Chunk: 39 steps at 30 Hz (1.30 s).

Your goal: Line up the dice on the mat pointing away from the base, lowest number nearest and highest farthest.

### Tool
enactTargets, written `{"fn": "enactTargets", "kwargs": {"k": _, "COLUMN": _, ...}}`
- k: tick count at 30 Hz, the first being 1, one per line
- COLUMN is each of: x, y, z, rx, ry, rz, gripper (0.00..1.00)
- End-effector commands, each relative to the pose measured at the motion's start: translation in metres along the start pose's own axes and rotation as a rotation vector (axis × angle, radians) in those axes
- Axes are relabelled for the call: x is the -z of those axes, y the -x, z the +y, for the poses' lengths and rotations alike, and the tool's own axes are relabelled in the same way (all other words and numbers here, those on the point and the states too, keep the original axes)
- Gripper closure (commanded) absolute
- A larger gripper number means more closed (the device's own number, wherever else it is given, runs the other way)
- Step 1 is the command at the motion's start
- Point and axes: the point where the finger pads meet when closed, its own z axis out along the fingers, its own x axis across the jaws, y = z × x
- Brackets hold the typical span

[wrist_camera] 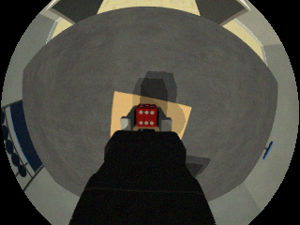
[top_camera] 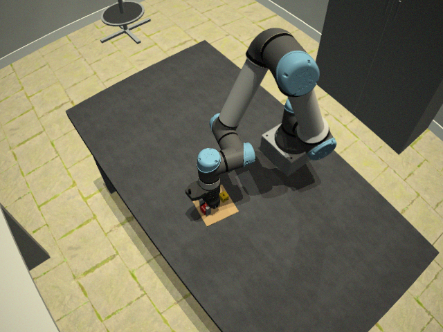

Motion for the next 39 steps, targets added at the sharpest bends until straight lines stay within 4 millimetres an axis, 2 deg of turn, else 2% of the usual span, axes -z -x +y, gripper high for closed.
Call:
{"fn": "enactTargets", "kwargs": {"k": 1, "x": 0.000, "y": 0.000, "z": 0.000, "rx": 0.000, "ry": -0.001, "rz": 0.000, "gripper": 0.31}}
{"fn": "enactTargets", "kwargs": {"k": 2, "x": 0.000, "y": 0.000, "z": 0.000, "rx": 0.000, "ry": -0.001, "rz": 0.000, "gripper": 0.31}}
{"fn": "enactTargets", "kwargs": {"k": 3, "x": 0.000, "y": 0.000, "z": 0.000, "rx": 0.000, "ry": -0.001, "rz": 0.000, "gripper": 0.25}}
{"fn": "enactTargets", "kwargs": {"k": 5, "x": 0.000, "y": 0.000, "z": 0.000, "rx": 0.000, "ry": -0.001, "rz": 0.000, "gripper": 0.25}}
{"fn": "enactTargets", "kwargs": {"k": 6, "x": 0.000, "y": 0.000, "z": 0.000, "rx": 0.000, "ry": -0.001, "rz": 0.000, "gripper": 0.19}}
{"fn": "enactTargets", "kwargs": {"k": 8, "x": 0.000, "y": 0.000, "z": 0.000, "rx": 0.000, "ry": -0.001, "rz": 0.000, "gripper": 0.19}}
{"fn": "enactTargets", "kwargs": {"k": 9, "x": 0.000, "y": 0.000, "z": 0.000, "rx": 0.000, "ry": -0.001, "rz": 0.000, "gripper": 0.13}}
{"fn": "enactTargets", "kwargs": {"k": 24, "x": 0.003, "y": 0.000, "z": 0.000, "rx": 0.000, "ry": -0.001, "rz": 0.000, "gripper": 0.13}}
{"fn": "enactTargets", "kwargs": {"k": 30, "x": 0.019, "y": 0.000, "z": 0.000, "rx": 0.000, "ry": -0.001, "rz": 0.000, "gripper": 0.13}}
{"fn": "enactTargets", "kwargs": {"k": 32, "x": 0.019, "y": 0.000, "z": 0.000, "rx": 0.000, "ry": -0.001, "rz": 0.000, "gripper": 0.13}}
{"fn": "enactTargets", "kwargs": {"k": 39, "x": 0.053, "y": 0.000, "z": 0.000, "rx": 0.000, "ry": -0.001, "rz": 0.000, "gripper": 0.13}}
